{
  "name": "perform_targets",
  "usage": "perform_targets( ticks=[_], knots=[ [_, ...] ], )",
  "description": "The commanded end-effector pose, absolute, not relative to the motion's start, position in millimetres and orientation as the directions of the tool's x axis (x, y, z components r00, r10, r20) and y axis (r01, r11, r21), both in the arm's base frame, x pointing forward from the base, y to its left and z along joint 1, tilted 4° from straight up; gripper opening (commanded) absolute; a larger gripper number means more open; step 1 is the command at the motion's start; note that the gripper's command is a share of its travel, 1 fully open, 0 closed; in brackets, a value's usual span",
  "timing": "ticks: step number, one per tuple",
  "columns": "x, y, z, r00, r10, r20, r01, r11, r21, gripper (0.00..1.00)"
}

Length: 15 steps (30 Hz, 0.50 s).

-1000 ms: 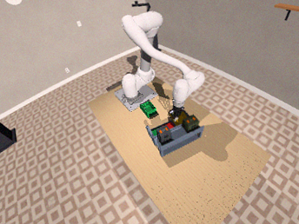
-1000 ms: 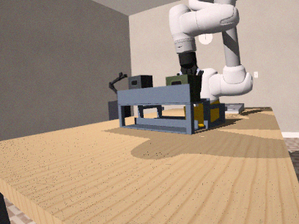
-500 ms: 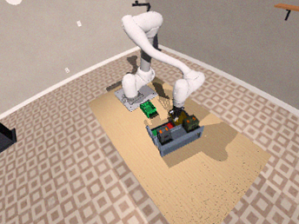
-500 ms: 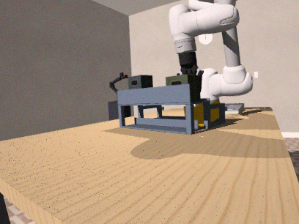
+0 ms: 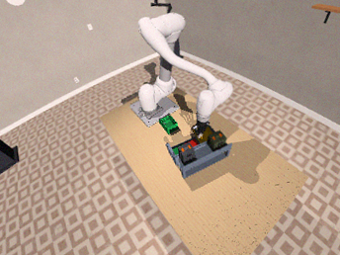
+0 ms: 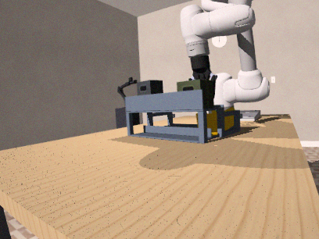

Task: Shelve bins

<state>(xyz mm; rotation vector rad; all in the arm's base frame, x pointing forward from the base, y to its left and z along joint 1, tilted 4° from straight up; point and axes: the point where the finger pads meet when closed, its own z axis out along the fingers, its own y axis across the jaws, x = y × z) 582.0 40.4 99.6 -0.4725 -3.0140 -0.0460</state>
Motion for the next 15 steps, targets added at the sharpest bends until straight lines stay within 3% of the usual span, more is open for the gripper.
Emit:
perform_targets(
  ticks=[1,15],
  knots=[
    [582.1,40.9,99.2,-0.948,0.304,0.087,0.307,0.952,0.014,0.15],
    [581.7,40.9,104.7,-0.948,0.305,0.087,0.307,0.952,0.014,0.15]
  ],
)
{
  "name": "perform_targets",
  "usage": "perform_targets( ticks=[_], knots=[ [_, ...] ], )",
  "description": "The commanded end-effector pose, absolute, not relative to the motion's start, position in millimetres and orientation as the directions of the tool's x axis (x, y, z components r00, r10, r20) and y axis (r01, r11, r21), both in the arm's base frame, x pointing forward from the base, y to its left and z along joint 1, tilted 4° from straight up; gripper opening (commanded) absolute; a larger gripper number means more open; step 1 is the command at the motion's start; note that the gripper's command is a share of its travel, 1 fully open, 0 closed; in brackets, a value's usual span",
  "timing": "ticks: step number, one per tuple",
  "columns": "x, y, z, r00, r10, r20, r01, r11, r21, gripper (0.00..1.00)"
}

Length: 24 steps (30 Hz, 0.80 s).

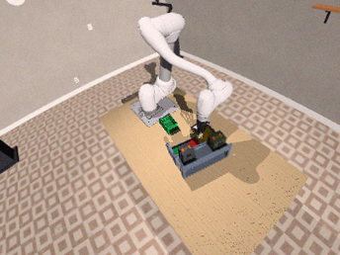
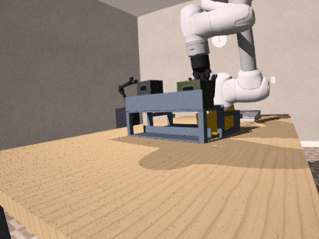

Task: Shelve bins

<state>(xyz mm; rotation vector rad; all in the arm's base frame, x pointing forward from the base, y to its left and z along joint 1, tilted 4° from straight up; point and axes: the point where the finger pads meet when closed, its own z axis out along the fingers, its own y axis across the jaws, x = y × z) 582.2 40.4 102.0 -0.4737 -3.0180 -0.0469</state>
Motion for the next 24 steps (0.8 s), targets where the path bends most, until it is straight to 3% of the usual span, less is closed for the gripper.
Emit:
perform_targets(
  ticks=[1,24],
  knots=[
    [582,41,106,-0.948,0.305,0.087,0.307,0.952,0.014,0.15],
    [580,41,132,-0.948,0.305,0.087,0.307,0.952,0.014,0.15]
  ],
)
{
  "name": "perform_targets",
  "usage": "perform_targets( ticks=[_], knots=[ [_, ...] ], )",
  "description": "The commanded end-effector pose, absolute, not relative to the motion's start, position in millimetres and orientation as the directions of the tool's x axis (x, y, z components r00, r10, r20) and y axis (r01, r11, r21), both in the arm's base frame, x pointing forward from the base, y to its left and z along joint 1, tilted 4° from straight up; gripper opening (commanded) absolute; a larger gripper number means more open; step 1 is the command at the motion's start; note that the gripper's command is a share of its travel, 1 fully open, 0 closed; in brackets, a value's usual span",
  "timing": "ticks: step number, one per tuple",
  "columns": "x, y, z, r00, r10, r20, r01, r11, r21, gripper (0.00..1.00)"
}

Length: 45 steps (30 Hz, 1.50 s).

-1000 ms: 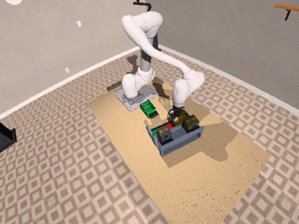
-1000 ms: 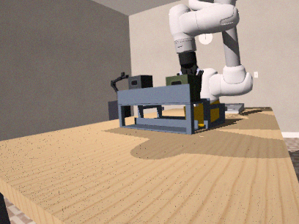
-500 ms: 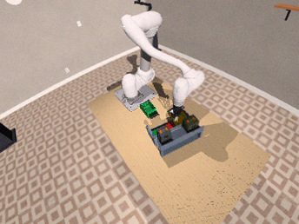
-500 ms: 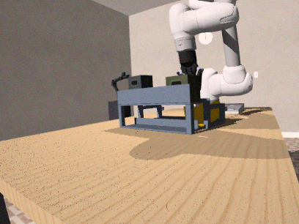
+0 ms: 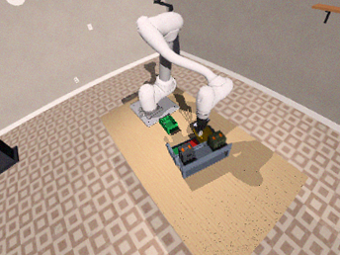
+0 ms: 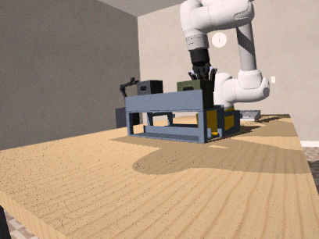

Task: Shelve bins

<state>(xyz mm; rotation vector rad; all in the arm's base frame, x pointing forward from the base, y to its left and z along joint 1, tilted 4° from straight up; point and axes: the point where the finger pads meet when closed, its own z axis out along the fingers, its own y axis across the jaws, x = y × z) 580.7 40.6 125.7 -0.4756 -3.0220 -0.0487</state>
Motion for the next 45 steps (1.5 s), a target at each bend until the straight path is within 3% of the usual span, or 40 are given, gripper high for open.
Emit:
perform_targets(
  ticks=[1,45],
  knots=[
    [580,41,132,-0.948,0.305,0.087,0.307,0.952,0.014,0.15],
    [576,41,194,-0.948,0.305,0.087,0.307,0.951,0.014,0.15]
  ],
)
